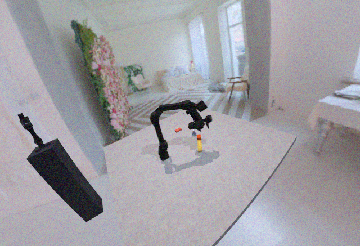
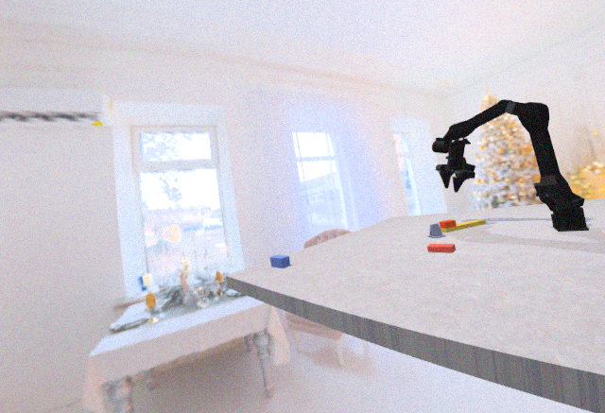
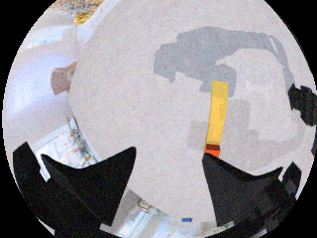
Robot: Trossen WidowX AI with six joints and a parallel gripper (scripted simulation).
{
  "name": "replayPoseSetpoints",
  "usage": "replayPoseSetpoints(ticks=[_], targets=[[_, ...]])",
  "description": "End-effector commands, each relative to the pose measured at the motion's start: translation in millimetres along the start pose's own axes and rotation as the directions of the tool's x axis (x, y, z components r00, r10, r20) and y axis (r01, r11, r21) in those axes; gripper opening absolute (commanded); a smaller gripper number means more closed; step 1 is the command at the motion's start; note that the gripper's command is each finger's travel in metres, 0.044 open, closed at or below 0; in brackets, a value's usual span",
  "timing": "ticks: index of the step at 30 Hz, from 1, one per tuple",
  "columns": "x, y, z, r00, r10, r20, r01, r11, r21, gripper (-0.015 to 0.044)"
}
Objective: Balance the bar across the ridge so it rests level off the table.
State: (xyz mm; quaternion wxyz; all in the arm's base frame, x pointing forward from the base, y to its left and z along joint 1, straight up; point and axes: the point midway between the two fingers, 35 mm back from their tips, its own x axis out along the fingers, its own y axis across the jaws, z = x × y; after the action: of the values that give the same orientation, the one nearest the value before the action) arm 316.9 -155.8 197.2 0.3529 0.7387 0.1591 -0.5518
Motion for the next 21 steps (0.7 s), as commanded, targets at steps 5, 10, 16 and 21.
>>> replayPoseSetpoints(ticks=[5, 10, 16, 21], targets=[[34, -62, -8, 0.946, -0.302, 0.12, 0.314, 0.944, -0.098, 0.0315], [36, -67, -8, 0.936, -0.325, 0.132, 0.339, 0.935, -0.104, 0.0315], [53, -71, -6, 0.936, -0.325, 0.132, 0.339, 0.935, -0.104, 0.0315], [85, -83, -2, 0.936, -0.325, 0.132, 0.339, 0.935, -0.104, 0.0315]])
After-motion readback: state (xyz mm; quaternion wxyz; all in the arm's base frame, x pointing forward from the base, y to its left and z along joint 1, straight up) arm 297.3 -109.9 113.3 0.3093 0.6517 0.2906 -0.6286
